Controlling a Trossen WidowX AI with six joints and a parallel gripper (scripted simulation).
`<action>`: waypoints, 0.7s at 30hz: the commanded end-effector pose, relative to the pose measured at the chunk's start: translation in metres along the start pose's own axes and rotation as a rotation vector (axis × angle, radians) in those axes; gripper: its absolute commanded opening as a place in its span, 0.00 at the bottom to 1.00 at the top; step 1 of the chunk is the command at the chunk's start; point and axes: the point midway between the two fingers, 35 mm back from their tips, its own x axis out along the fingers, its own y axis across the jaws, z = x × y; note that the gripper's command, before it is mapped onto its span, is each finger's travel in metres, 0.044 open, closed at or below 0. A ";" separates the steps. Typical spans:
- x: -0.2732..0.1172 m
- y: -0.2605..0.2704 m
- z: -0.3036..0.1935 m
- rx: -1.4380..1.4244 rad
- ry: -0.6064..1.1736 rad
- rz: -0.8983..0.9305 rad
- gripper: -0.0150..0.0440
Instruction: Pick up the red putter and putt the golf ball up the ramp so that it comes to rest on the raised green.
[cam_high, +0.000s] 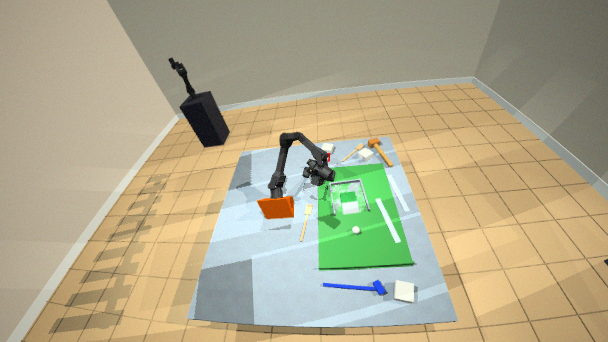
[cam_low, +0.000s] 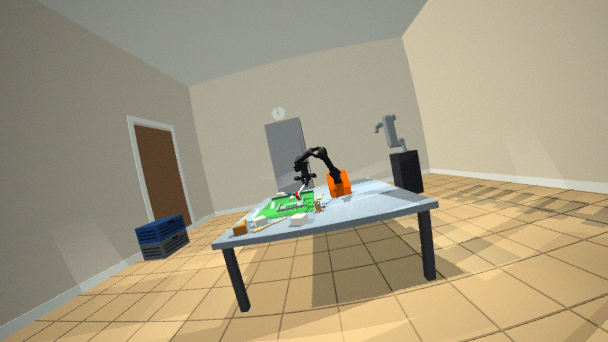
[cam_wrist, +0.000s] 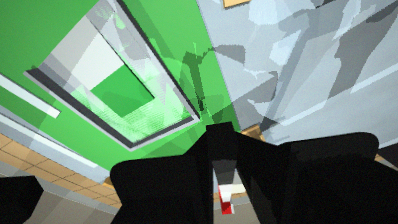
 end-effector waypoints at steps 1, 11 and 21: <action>-0.012 0.015 0.018 0.082 -0.016 0.029 0.25; -0.040 0.048 0.071 0.298 -0.054 0.099 0.25; -0.069 0.071 0.133 0.519 -0.078 0.172 0.25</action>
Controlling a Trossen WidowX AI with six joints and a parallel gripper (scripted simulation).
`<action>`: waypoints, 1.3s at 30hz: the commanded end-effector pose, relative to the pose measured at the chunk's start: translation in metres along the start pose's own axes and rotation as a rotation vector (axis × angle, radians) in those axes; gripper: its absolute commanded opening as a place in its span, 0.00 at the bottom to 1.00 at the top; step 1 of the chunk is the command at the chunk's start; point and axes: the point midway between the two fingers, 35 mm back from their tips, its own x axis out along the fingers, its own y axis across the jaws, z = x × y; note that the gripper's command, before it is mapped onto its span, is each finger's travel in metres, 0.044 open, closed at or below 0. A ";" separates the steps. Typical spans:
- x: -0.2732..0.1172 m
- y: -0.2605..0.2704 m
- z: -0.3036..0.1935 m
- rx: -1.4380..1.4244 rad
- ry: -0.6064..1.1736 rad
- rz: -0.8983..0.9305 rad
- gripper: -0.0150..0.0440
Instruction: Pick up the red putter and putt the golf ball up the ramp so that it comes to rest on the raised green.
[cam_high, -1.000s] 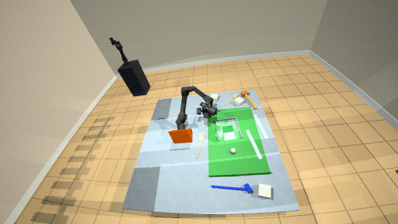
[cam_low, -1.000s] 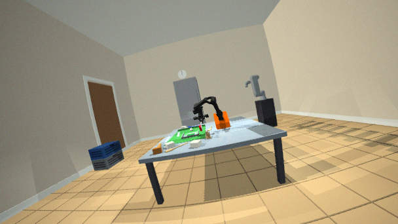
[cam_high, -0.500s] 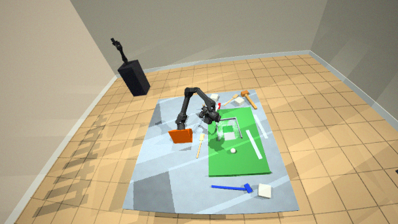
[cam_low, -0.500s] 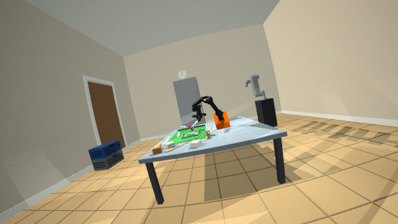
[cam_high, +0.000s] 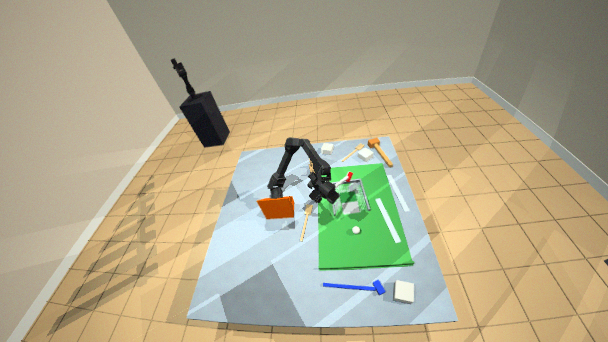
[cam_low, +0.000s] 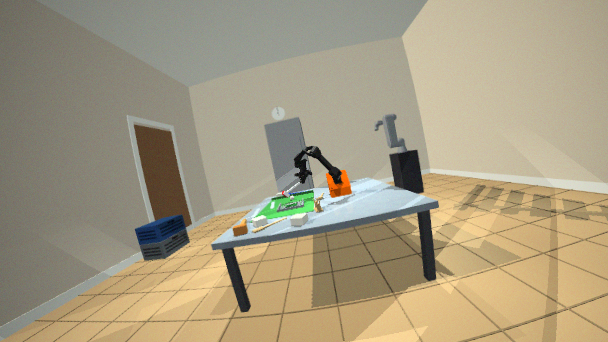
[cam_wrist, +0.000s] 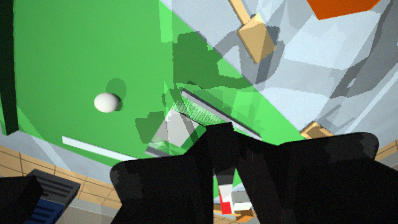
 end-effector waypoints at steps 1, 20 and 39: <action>-0.008 0.019 0.019 0.087 -0.003 0.030 0.25; -0.035 0.091 0.136 0.525 -0.015 0.158 0.25; -0.013 0.110 0.196 0.702 -0.009 0.205 0.25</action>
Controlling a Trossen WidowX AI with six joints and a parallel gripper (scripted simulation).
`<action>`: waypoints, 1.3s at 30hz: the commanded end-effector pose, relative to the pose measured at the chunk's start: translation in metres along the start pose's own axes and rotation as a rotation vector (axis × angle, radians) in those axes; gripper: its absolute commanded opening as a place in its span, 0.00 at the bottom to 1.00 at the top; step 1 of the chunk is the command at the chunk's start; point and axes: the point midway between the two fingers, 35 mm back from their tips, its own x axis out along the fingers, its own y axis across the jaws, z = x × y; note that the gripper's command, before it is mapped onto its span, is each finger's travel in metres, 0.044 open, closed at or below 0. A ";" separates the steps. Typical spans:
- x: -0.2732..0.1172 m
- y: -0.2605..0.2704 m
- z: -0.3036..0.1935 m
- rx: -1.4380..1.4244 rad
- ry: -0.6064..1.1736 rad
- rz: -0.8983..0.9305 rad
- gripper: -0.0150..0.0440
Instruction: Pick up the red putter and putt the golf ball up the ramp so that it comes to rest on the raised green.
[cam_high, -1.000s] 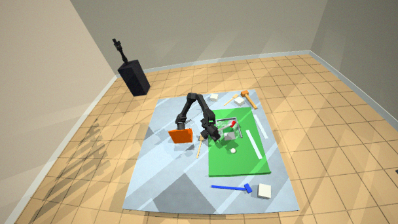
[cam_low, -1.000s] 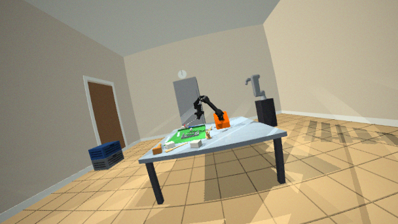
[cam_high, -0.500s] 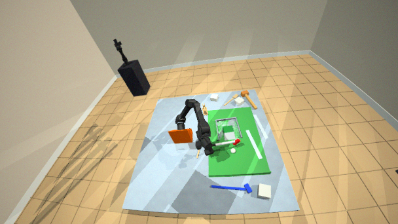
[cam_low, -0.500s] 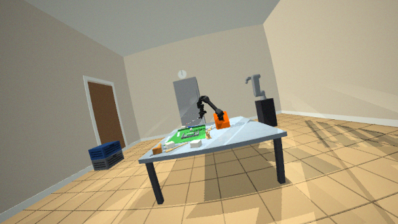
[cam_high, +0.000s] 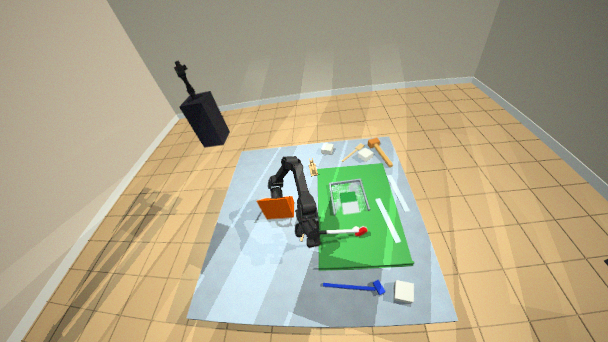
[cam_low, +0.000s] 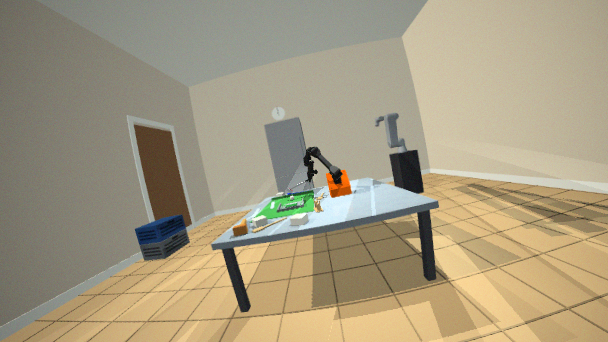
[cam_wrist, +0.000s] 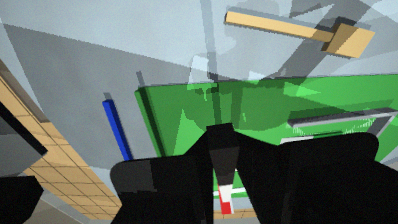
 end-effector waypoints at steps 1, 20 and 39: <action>0.020 -0.002 0.006 0.011 0.002 -0.013 0.25; 0.047 -0.003 0.013 0.011 0.003 -0.014 0.25; 0.054 -0.001 0.015 0.006 -0.006 -0.010 0.25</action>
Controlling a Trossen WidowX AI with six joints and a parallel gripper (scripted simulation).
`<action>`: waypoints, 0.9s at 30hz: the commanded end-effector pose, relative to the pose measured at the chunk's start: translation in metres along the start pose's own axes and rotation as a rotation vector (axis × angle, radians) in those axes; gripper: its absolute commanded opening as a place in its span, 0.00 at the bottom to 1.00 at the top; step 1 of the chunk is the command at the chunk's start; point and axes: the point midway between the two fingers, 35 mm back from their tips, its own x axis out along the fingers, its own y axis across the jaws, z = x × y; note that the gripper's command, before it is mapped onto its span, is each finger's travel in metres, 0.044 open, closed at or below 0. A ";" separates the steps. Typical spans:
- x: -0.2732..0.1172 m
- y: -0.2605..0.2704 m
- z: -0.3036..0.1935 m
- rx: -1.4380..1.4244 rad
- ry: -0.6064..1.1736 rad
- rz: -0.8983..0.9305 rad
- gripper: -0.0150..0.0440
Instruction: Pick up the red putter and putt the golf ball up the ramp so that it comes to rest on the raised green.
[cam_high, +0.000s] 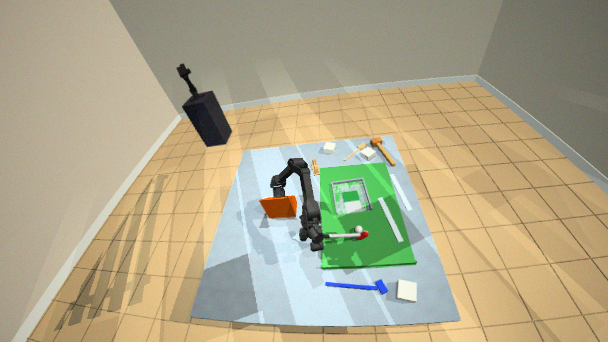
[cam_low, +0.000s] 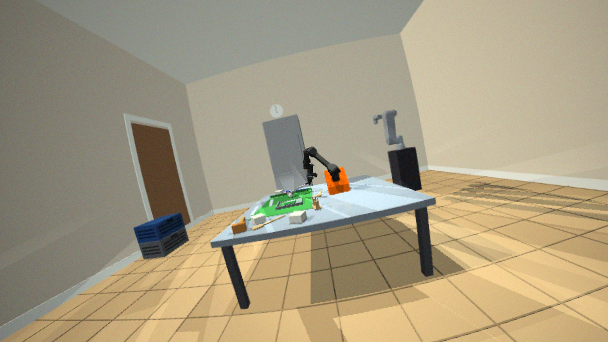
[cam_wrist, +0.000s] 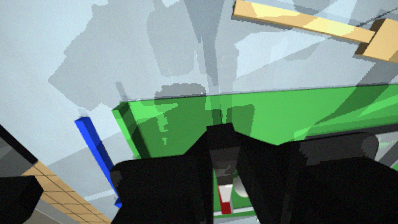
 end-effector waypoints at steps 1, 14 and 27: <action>0.000 0.003 0.000 -0.001 0.002 0.001 0.25; 0.002 0.030 0.000 0.003 0.011 -0.001 0.25; 0.000 -0.060 -0.008 0.006 0.010 -0.004 0.25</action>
